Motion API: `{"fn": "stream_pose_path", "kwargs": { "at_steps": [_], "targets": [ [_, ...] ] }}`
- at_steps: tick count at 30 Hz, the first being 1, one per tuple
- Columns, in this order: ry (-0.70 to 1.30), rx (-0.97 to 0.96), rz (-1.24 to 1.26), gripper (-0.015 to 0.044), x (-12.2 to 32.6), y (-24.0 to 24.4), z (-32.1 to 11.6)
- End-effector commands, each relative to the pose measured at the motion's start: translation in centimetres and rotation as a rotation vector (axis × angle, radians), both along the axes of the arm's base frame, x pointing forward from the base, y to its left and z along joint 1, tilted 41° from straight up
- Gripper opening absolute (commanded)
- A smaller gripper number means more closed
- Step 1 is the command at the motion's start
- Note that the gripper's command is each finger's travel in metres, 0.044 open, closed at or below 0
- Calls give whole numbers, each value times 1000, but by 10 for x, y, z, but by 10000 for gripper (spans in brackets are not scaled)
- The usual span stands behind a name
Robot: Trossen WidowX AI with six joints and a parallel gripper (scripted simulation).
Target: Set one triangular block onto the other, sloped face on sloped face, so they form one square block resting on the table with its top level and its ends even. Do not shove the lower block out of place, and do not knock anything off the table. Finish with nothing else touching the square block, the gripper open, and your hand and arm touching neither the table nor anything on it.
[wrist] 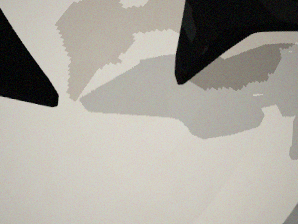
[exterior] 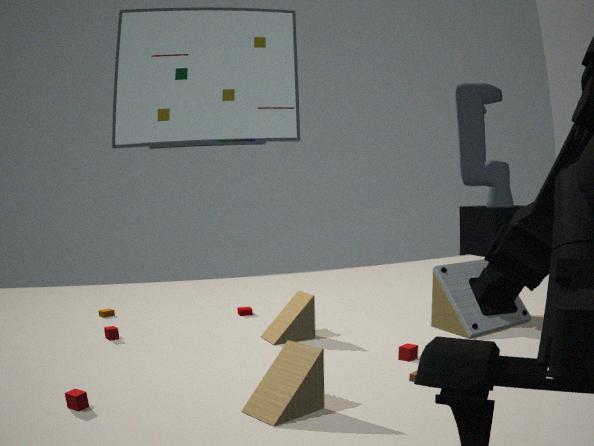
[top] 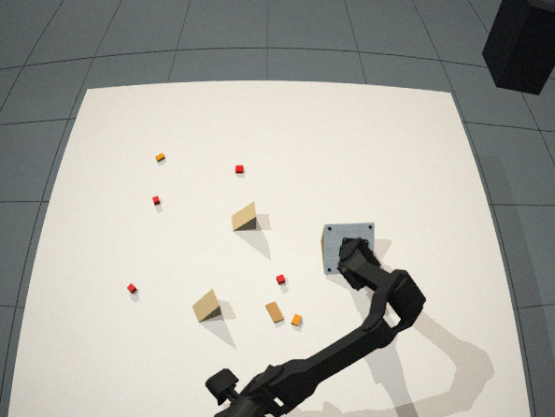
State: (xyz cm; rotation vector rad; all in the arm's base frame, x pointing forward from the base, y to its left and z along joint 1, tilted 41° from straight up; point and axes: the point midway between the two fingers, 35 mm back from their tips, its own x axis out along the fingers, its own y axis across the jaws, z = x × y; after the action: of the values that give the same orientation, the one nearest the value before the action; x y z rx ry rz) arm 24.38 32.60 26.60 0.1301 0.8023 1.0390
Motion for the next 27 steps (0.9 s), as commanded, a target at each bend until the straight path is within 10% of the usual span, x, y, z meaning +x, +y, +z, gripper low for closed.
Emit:
{"fn": "stream_pose_path", "kwargs": {
  "at_steps": [1,18,27],
  "targets": [
    [33,-125,-17,440,34,-33,-29],
    [467,-259,4,440,86,-254,-109],
    [480,-245,5,440,86,-260,-111]
  ]
}}
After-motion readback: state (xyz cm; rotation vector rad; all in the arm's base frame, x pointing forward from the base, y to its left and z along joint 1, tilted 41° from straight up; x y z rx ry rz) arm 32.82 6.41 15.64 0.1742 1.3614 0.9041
